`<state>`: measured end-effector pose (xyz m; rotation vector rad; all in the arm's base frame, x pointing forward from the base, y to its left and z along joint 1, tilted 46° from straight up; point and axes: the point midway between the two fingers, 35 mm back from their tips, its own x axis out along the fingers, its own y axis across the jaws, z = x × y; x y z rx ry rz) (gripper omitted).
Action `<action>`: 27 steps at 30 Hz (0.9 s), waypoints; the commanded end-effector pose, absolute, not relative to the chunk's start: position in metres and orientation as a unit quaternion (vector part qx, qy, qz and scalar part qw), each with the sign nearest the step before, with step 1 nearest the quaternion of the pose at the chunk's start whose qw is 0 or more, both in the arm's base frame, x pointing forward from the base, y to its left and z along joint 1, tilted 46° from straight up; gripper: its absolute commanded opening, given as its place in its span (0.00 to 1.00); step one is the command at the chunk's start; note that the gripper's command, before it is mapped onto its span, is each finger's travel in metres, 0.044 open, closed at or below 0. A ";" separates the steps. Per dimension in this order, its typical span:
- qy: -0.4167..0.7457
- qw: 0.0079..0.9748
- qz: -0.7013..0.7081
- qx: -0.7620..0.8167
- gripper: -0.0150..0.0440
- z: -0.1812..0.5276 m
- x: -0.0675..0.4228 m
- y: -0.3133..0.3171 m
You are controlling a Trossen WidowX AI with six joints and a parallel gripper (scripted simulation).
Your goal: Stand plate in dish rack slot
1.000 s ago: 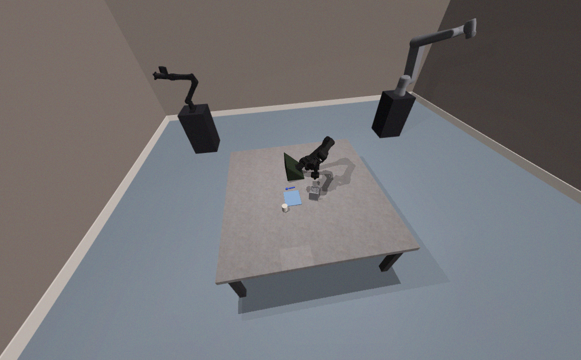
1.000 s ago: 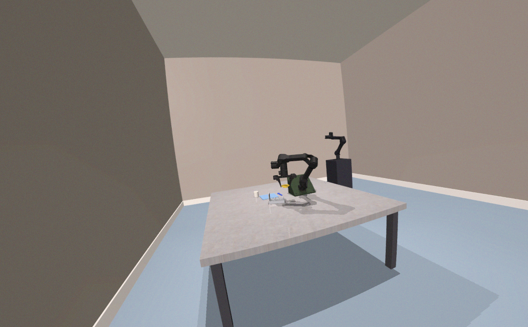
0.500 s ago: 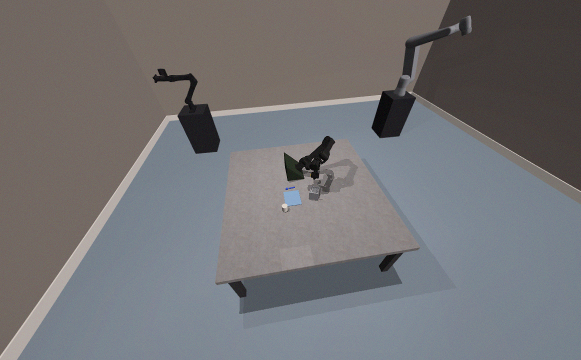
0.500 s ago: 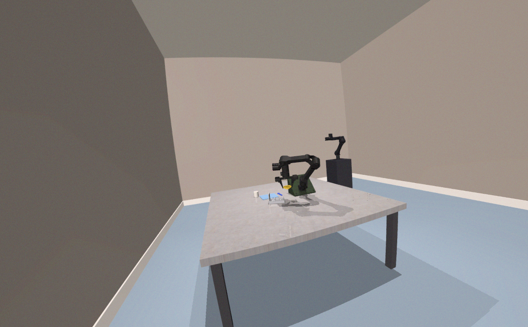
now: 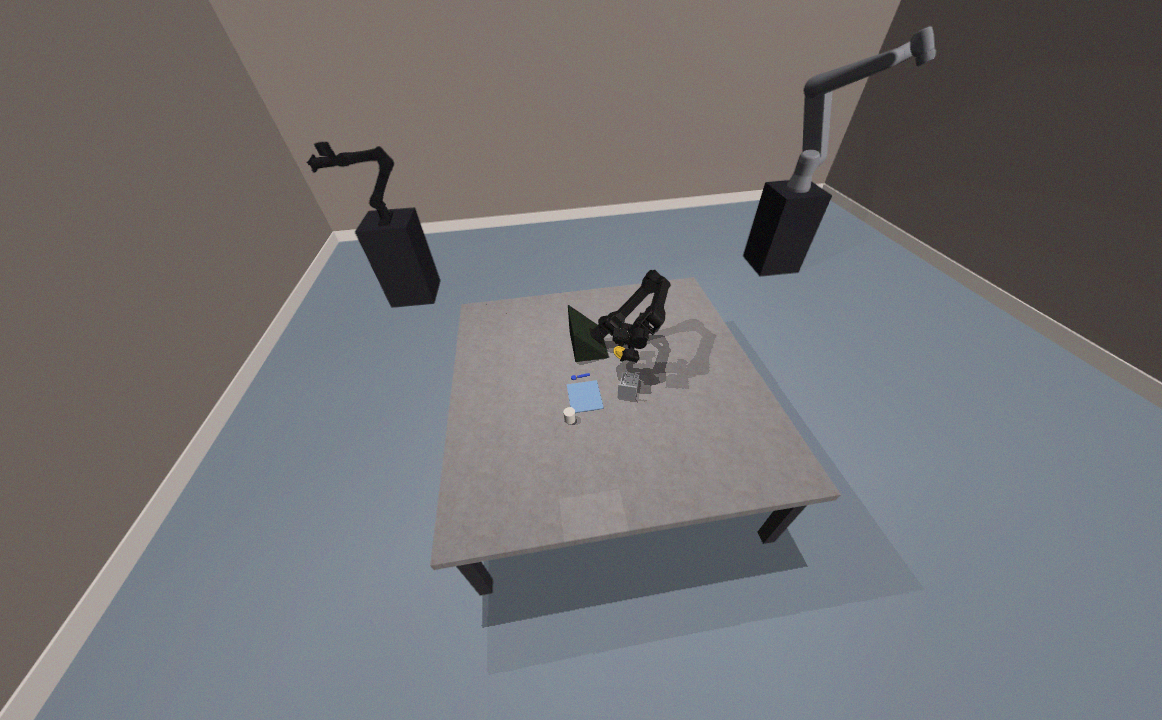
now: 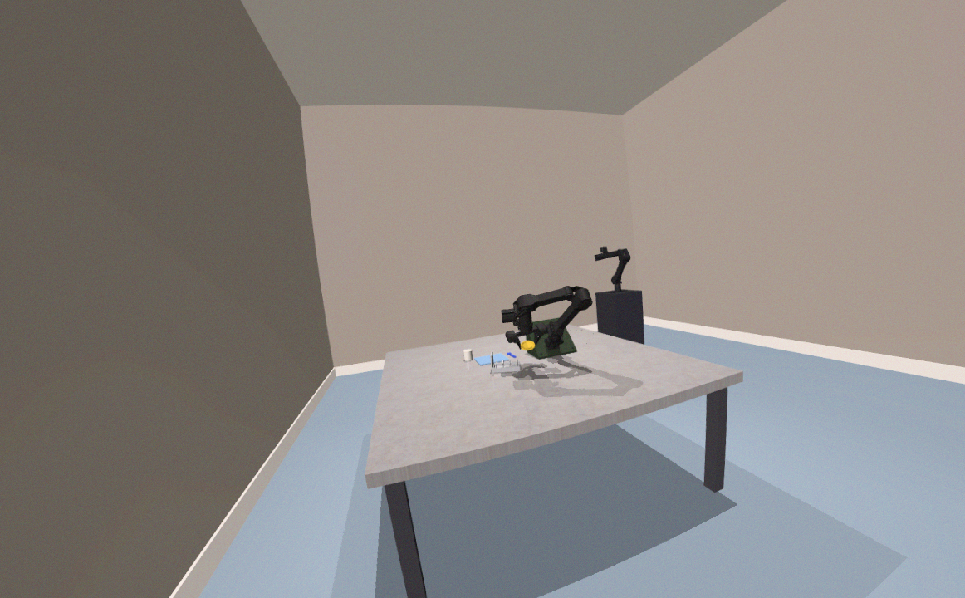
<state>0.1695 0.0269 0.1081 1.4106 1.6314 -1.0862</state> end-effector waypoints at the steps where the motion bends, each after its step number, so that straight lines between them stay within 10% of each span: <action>1: 0.624 0.399 -0.428 0.517 0.25 0.099 0.165 0.026; 27: 0.513 0.663 -0.400 0.369 0.25 0.073 0.176 0.022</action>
